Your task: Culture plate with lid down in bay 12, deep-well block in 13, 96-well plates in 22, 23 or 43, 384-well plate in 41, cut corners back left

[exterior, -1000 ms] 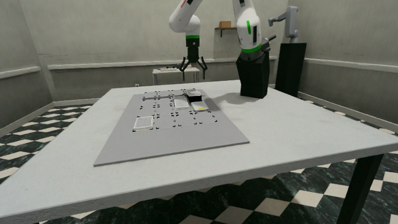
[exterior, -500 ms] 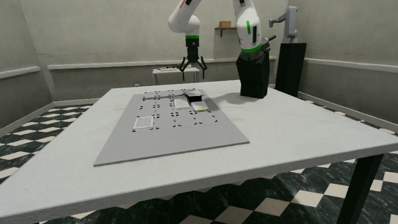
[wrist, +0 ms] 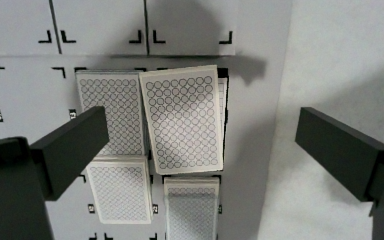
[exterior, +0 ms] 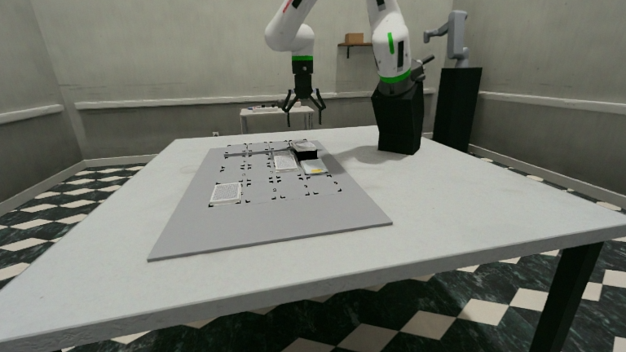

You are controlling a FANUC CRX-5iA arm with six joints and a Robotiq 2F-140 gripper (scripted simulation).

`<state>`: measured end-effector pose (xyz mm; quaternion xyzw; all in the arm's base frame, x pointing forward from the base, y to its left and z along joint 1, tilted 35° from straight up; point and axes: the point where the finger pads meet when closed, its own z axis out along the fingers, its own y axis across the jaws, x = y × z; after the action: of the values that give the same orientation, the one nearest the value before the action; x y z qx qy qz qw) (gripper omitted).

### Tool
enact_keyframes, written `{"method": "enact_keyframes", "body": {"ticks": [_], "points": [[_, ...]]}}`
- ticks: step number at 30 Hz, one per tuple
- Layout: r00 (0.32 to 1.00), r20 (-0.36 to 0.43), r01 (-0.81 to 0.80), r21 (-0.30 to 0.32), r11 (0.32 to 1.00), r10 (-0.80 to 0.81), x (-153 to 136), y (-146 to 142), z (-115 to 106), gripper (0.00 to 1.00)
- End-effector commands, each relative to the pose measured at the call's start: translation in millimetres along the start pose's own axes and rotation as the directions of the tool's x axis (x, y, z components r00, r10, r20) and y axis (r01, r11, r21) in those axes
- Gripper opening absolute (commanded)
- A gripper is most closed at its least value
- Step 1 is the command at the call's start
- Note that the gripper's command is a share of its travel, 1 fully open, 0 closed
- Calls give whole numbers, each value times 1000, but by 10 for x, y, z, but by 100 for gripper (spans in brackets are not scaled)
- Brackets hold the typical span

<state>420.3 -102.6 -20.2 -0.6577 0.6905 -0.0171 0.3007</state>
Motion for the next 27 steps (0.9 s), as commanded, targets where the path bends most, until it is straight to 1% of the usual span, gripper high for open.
{"method": "enact_keyframes", "body": {"ticks": [1,19,27], "points": [[1000,-1,0,1,1000,0,4,-4,-5,100],[1000,-1,0,1,1000,0,4,-4,-5,100],[1000,-1,0,1,1000,0,5,-324,-5,100]]}}
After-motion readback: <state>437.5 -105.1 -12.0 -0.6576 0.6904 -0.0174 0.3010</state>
